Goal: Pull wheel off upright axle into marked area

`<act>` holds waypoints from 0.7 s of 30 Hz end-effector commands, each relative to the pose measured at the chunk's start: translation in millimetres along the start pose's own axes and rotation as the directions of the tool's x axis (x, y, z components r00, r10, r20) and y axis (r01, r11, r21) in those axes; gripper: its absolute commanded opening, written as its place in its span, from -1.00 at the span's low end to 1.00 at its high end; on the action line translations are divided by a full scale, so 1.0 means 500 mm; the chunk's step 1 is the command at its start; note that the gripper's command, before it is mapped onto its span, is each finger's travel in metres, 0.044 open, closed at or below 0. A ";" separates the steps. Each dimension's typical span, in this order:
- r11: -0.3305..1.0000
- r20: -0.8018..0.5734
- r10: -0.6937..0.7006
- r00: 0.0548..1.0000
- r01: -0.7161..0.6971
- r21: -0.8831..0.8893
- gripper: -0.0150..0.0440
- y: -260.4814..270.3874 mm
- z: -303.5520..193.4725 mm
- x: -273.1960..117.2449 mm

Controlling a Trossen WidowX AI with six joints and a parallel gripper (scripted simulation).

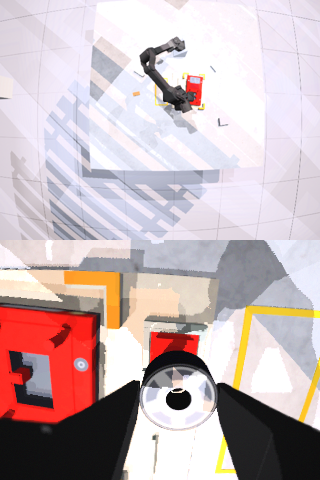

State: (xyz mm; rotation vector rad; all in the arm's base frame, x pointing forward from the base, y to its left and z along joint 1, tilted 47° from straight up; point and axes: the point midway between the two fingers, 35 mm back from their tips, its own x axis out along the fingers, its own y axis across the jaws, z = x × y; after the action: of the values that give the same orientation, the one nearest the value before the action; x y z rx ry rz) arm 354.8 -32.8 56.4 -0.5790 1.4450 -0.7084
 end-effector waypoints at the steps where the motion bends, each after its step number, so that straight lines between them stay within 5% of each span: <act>1: 1.000 0.002 0.007 1.000 -0.007 0.009 -0.49 0.000 0.003 -0.005; 21: 1.000 0.002 0.007 1.000 -0.007 0.007 -0.49 0.000 0.000 -0.058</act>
State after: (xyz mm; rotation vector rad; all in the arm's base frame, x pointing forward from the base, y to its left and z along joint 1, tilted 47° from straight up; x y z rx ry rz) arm 353.3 -18.6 69.6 -0.5809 1.4500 -0.7093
